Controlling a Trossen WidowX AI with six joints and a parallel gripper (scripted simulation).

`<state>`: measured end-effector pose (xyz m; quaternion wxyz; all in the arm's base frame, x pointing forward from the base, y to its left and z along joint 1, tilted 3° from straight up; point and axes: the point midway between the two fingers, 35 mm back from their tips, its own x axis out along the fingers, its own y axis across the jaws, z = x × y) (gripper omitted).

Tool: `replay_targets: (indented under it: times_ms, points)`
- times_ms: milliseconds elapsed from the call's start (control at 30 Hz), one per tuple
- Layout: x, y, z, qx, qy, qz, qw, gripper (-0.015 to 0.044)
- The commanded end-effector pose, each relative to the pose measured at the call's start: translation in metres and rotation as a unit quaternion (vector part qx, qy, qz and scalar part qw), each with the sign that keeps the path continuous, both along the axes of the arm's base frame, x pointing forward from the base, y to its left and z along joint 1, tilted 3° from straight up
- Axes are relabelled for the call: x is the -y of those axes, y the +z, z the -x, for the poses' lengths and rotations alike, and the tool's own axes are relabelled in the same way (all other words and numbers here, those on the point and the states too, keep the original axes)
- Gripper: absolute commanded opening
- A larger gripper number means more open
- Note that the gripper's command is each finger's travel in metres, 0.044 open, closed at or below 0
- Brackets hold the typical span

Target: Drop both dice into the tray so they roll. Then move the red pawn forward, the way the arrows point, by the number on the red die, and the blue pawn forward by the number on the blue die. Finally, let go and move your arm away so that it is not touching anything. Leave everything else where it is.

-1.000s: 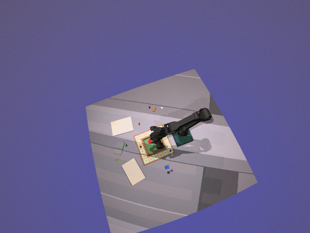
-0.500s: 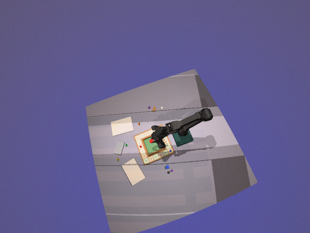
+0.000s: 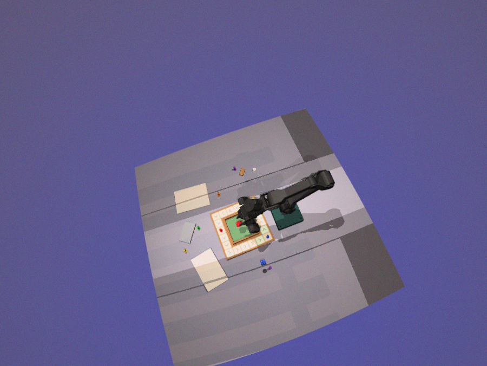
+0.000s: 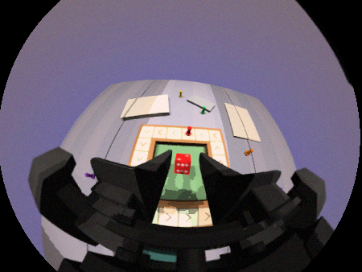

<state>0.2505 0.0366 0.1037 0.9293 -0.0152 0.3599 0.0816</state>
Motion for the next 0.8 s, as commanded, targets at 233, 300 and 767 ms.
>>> replay_targets:
  times_ms: [233, 300, 767]
  points:
    - [0.001, 0.04, -0.001, -0.002, -0.001, -0.002, 1.0, 0.044]
    - [0.001, 0.038, -0.002, -0.019, -0.001, 0.0, 1.0, 0.044]
    - [-0.003, -0.002, -0.02, -0.355, 0.01, 0.055, 0.933, 0.044]
